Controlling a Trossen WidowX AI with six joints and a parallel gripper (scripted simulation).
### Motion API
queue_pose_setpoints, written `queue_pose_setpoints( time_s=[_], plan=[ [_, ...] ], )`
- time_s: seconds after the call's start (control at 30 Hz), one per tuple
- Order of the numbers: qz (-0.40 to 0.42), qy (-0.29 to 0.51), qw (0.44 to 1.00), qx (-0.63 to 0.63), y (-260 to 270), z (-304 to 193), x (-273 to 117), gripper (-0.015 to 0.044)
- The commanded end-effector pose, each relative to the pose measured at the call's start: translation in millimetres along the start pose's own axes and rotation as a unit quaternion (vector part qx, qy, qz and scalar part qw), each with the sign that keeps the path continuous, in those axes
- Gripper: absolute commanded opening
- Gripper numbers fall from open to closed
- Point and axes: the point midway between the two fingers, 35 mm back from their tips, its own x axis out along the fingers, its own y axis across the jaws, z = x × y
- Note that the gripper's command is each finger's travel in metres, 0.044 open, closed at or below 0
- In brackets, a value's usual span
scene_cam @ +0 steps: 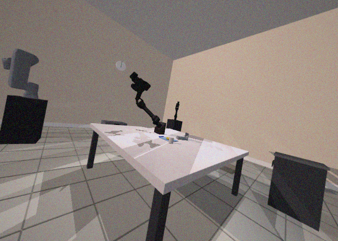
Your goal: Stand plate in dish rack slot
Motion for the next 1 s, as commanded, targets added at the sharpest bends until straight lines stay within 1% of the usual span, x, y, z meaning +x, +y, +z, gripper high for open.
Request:
queue_pose_setpoints(
  time_s=[0.0,0.17,0.47,0.73,0.97],
  plan=[
    [-0.049,-0.010,0.997,-0.051,-40,0,11,0.0400],
    [-0.080,-0.016,0.991,-0.103,-64,2,14,0.0400],
    [-0.164,-0.019,0.966,-0.201,-128,5,20,0.0400],
    [-0.242,-0.011,0.926,-0.291,-186,12,18,0.0400],
    [-0.305,0.005,0.880,-0.365,-233,18,11,0.0400]
  ],
)
